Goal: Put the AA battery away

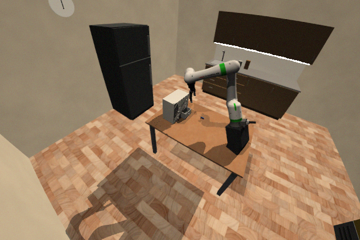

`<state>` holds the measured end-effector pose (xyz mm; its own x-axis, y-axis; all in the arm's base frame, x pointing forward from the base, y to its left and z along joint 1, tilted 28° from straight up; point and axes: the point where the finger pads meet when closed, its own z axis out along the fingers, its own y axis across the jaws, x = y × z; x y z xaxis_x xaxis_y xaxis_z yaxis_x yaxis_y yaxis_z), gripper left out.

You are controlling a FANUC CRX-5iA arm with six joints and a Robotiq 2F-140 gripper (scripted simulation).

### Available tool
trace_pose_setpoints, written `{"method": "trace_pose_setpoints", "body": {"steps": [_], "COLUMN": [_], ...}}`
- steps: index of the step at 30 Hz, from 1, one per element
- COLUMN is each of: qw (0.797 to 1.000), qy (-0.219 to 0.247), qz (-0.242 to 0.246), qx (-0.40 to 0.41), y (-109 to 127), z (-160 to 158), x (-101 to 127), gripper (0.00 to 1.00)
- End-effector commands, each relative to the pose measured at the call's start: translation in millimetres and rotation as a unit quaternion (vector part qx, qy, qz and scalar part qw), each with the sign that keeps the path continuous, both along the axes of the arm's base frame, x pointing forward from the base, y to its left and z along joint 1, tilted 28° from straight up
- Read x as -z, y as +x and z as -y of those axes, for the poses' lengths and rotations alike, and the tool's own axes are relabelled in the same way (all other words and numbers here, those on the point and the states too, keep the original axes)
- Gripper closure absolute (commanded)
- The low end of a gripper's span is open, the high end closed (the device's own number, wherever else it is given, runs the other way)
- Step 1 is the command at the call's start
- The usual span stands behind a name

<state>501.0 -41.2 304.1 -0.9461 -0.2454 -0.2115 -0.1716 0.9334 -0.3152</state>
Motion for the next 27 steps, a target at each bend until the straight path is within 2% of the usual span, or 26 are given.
{"method": "trace_pose_setpoints", "body": {"steps": [1, 27], "qw": [1.0, 0.996], "qy": [0.005, 0.031], "qz": [0.003, 0.016], "qx": [0.014, 0.08], "y": [1.4, 7.8], "z": [0.1, 0.5], "x": [0.2, 2.3], "gripper": [0.0, 0.0]}}
